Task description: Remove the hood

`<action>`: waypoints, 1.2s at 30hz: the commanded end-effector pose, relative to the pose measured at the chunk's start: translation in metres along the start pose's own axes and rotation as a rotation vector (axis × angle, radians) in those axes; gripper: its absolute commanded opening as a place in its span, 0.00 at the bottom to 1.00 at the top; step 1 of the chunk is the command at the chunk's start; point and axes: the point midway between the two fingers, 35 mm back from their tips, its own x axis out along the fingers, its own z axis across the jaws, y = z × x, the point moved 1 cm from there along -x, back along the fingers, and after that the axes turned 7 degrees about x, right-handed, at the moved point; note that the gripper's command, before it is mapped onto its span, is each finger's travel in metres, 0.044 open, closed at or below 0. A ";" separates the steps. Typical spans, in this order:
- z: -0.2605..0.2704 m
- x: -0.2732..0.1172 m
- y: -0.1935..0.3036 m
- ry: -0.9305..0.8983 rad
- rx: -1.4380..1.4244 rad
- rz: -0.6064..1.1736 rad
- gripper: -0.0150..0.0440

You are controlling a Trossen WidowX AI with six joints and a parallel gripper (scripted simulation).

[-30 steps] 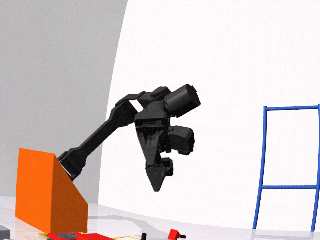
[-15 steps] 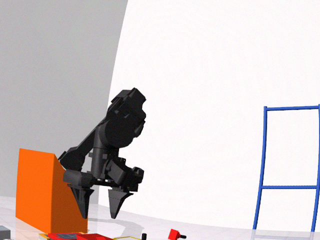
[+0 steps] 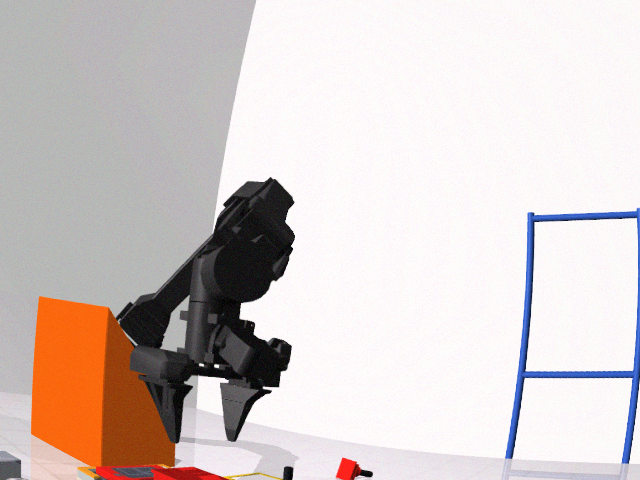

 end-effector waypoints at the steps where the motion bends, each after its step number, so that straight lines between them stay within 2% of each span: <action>1: 0.000 0.004 0.000 -0.005 0.006 -0.001 1.00; 36: 0.000 0.035 0.001 -0.006 0.006 -0.001 1.00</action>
